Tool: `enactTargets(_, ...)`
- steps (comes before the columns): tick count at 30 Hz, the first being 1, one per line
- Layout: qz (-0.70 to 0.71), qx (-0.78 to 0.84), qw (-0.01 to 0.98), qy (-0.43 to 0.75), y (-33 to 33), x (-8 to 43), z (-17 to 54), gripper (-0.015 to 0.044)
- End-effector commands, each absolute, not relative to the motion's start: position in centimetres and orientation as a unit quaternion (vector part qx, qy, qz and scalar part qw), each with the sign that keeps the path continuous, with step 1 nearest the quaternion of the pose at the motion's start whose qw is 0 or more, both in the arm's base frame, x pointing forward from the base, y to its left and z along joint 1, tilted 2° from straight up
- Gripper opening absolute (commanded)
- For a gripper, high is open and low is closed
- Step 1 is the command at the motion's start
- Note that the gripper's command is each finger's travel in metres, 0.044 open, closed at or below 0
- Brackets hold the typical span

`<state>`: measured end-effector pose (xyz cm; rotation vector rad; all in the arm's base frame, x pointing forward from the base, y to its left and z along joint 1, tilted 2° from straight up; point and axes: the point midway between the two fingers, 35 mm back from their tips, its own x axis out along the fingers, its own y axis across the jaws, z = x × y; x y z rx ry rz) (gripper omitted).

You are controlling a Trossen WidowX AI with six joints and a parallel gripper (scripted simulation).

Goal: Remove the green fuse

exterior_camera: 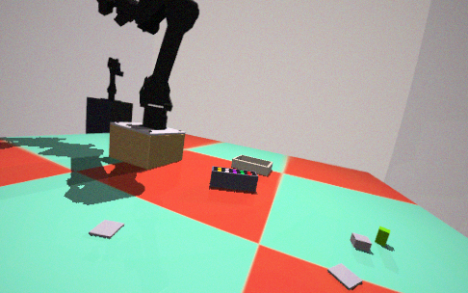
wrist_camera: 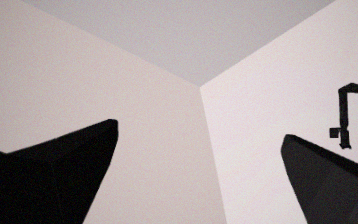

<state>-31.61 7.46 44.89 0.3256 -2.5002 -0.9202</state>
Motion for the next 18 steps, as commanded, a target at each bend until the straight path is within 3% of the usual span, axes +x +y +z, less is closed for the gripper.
enactTargets(1, -0.335, 0.114, 0.225, -0.908, 7.7, -31.6, 44.8, 0.0374)
enactTargets(12, -0.375, -0.109, 0.073, -0.918, 23.4, -28.7, 40.7, 0.0085)
enactTargets(18, -0.385, -0.224, -0.026, -0.895, 31.3, -23.5, 37.9, 0.0074)
